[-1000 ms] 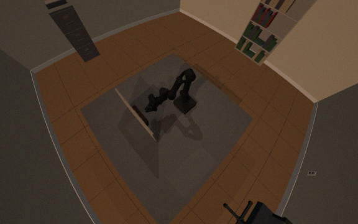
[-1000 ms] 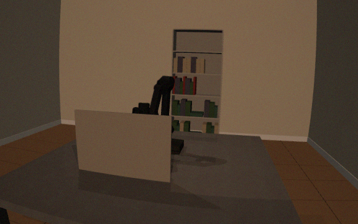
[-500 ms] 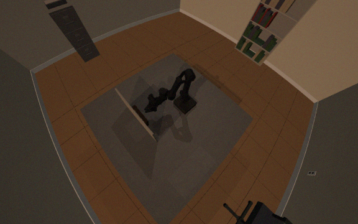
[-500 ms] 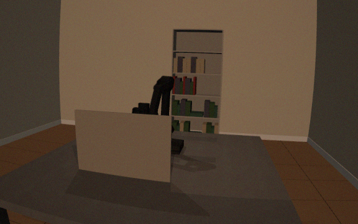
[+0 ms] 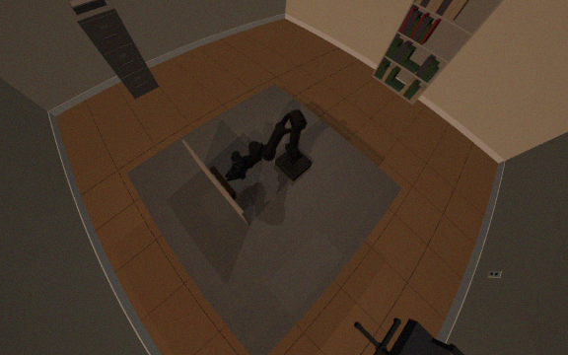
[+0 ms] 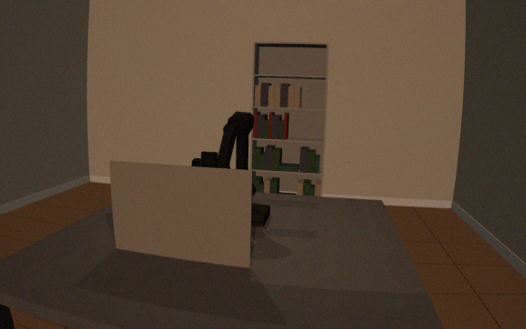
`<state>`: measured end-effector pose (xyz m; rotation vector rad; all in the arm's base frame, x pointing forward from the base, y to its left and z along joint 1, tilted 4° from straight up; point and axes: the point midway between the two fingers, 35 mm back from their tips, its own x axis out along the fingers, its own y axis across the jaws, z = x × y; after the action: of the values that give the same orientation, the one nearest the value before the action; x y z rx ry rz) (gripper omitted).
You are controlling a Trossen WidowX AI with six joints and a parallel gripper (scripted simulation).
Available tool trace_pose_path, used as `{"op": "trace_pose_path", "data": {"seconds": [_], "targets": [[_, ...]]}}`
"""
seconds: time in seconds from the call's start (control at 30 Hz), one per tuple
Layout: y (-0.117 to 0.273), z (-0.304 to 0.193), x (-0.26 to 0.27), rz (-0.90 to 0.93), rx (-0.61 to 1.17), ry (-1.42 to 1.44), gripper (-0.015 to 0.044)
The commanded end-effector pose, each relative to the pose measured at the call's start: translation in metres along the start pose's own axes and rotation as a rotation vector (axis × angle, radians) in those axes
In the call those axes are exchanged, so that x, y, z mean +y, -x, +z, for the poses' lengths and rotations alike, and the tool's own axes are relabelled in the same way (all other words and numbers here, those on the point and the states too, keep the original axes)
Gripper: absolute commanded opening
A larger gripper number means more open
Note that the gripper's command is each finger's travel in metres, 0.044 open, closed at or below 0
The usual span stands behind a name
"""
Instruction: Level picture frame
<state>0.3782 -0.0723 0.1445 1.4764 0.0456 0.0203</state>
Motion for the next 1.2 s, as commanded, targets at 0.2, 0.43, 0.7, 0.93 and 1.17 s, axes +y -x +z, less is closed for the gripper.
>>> {"op": "trace_pose_path", "data": {"seconds": [0.2, 0.43, 0.7, 0.93, 1.17], "targets": [[-0.0177, -0.0002, 0.0007, 0.003, -0.003, -0.004, 0.0260], [-0.0180, -0.0002, 0.0007, 0.003, -0.003, -0.004, 0.0260], [-0.0180, -0.0002, 0.0007, 0.003, -0.003, -0.004, 0.0260], [-0.0180, -0.0002, 0.0007, 0.003, -0.003, -0.004, 0.0260], [-0.0180, -0.0002, 0.0007, 0.003, -0.003, -0.004, 0.0260]]}}
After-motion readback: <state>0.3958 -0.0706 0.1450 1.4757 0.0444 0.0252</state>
